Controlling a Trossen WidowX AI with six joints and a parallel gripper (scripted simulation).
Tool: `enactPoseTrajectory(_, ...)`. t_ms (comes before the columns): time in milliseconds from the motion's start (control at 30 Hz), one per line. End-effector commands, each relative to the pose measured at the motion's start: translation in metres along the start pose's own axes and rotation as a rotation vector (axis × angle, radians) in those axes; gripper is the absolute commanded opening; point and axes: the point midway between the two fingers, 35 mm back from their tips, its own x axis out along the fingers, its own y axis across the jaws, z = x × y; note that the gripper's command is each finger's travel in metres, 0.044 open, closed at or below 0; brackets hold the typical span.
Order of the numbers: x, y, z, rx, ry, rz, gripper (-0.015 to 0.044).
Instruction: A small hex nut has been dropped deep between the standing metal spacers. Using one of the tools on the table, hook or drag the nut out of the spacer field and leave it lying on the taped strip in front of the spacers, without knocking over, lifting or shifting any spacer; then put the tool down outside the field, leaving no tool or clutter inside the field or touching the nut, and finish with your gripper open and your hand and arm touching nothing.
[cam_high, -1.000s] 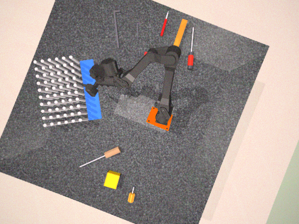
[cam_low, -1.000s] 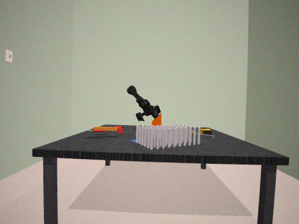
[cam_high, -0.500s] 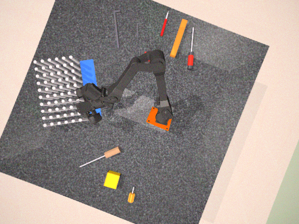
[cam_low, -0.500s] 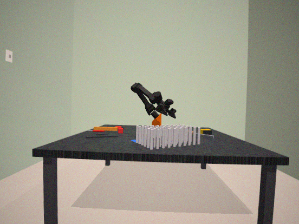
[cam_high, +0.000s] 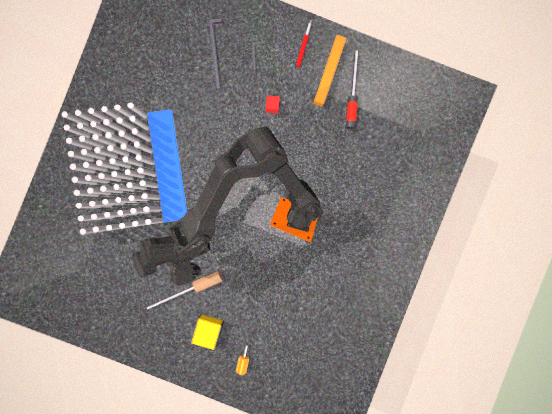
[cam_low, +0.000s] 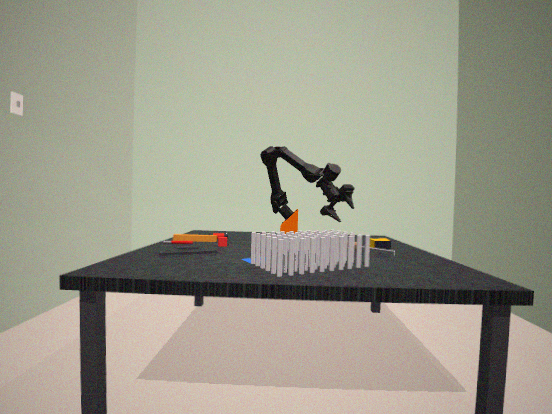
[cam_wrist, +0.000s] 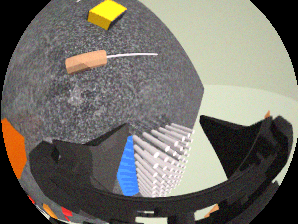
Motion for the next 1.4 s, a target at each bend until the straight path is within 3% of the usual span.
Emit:
enactPoseTrajectory(0, -0.004, 0.013, 0.067, -0.711, 0.015, 0.117, 0.0440)
enactPoseTrajectory(300, -0.017, 0.046, 0.137, -1.686, 0.011, 0.303, 0.0440)
enactPoseTrajectory(367, -0.018, 0.051, 0.143, -1.792, 0.011, 0.328, 0.0440)
enactPoseTrajectory(800, -0.019, 0.051, 0.143, -1.793, 0.011, 0.328, 0.0440)
enactPoseTrajectory(1000, 0.019, 0.096, 0.137, -1.794, 0.011, 0.330, 0.0440)
enactPoseTrajectory(1367, 0.021, 0.098, 0.137, -1.794, 0.011, 0.330, 0.0440)
